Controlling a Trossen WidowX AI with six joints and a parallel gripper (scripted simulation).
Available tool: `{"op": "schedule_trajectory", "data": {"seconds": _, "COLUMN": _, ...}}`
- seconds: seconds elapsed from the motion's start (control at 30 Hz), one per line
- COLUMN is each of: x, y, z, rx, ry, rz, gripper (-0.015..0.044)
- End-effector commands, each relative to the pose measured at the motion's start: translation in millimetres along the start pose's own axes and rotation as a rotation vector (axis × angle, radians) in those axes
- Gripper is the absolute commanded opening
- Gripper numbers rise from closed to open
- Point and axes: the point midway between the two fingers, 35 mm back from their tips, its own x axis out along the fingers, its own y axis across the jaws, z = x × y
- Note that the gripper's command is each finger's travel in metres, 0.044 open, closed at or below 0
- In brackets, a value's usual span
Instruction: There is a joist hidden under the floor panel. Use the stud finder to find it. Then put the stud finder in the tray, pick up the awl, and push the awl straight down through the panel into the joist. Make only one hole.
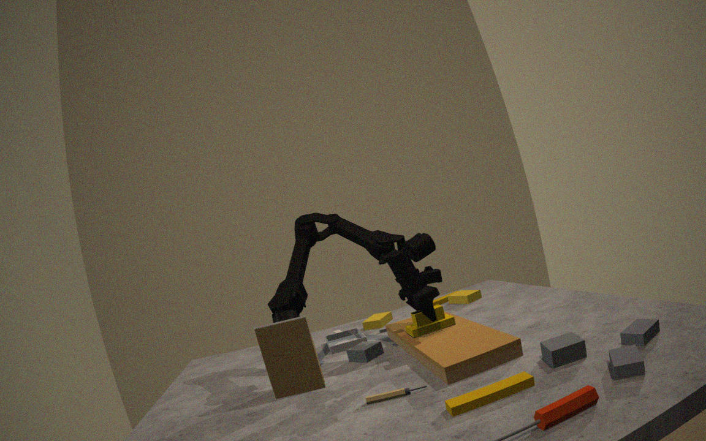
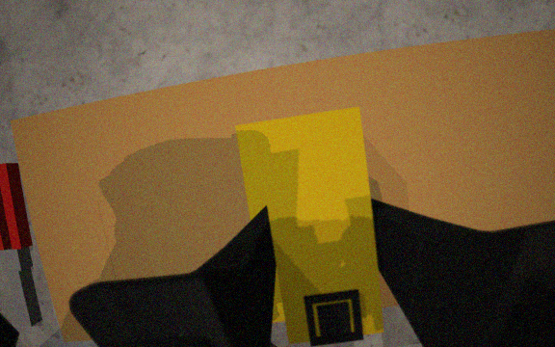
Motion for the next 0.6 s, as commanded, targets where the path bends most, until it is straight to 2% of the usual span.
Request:
{"op": "schedule_trajectory", "data": {"seconds": 0.0, "x": 0, "y": 14, "z": -1, "rx": -0.011, "ry": 0.003, "rz": 0.013, "gripper": 0.0}}
{"op": "schedule_trajectory", "data": {"seconds": 0.57, "x": 0, "y": 44, "z": -1, "rx": -0.01, "ry": 0.003, "rz": 0.015, "gripper": 0.0}}
